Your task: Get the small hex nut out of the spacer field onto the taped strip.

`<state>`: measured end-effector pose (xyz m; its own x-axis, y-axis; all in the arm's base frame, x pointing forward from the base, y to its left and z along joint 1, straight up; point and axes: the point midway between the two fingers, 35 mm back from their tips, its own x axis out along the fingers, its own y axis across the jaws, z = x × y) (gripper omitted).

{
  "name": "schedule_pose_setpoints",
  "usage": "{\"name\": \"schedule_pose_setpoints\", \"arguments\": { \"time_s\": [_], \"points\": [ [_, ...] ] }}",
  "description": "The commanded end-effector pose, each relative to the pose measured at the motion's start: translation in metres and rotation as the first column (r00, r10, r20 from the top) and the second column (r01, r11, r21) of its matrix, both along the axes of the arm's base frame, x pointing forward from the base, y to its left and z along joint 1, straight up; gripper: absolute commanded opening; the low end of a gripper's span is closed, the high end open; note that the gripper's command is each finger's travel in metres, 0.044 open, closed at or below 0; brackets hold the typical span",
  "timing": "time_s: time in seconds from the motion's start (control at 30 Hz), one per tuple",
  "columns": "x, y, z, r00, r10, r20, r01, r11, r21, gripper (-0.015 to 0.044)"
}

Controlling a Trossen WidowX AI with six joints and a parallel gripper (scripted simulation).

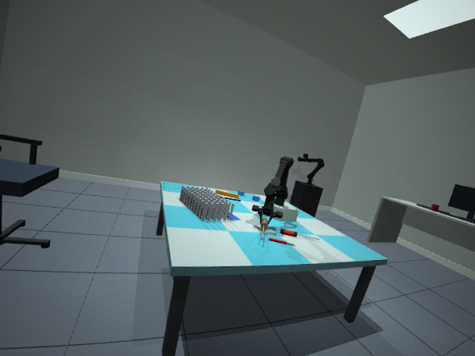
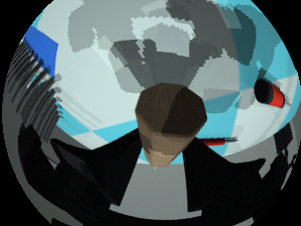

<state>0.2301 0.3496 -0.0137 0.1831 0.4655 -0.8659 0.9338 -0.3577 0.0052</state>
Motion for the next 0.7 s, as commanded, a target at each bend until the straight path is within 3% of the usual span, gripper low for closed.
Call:
{"name": "schedule_pose_setpoints", "arguments": {
  "time_s": [0.0,0.67],
  "points": [
    [0.000,0.000,-0.003,1.000,-0.005,0.003,0.005,1.000,0.004,0.0000],
    [-0.003,-0.004,-0.025,1.000,-0.005,0.003,0.005,1.000,0.003,0.0000]
  ]
}}
